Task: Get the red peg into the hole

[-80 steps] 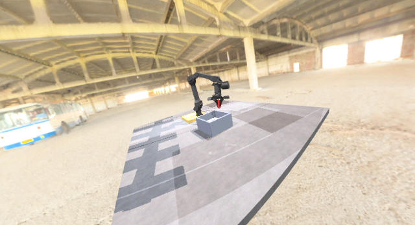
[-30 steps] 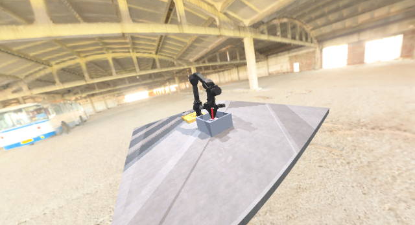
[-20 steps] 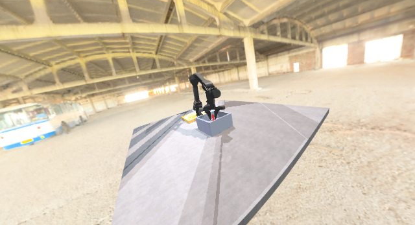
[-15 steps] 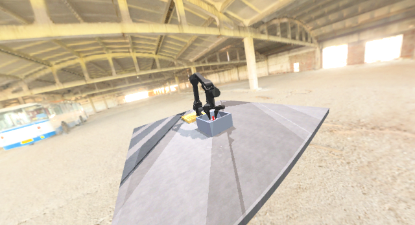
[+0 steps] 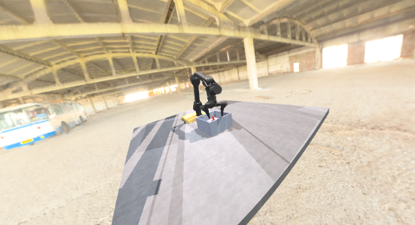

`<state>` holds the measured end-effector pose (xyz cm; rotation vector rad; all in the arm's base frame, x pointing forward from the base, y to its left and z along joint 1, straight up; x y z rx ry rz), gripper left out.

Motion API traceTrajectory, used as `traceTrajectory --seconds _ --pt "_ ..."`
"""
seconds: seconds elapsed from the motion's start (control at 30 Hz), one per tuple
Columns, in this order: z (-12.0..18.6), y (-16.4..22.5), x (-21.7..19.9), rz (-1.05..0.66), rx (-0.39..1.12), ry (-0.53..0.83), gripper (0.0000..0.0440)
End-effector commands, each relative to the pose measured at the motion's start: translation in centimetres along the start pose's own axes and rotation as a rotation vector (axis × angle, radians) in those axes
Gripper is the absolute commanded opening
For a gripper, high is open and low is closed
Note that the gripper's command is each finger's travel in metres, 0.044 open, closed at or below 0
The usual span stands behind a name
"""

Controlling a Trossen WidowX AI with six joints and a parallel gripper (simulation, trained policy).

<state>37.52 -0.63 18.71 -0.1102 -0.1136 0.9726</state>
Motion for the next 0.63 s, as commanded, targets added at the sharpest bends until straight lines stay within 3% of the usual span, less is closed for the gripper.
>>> traceTrajectory --seconds 0.0,0.6 --pt "0.7 -0.8 1.0 0.011 -0.005 -0.042 0.044" --pt "3.4 -2.5 4.5 0.054 -0.026 -0.158 0.044"
Point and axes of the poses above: the point midway between the two fingers, 35 mm back from their tips, its own z axis back along the fingers, its own x axis across the jaws, y = z × x, the point moved 8 cm from there along z, back along the fingers, and after that the axes turned 10 degrees about z, right-handed, at the moved point
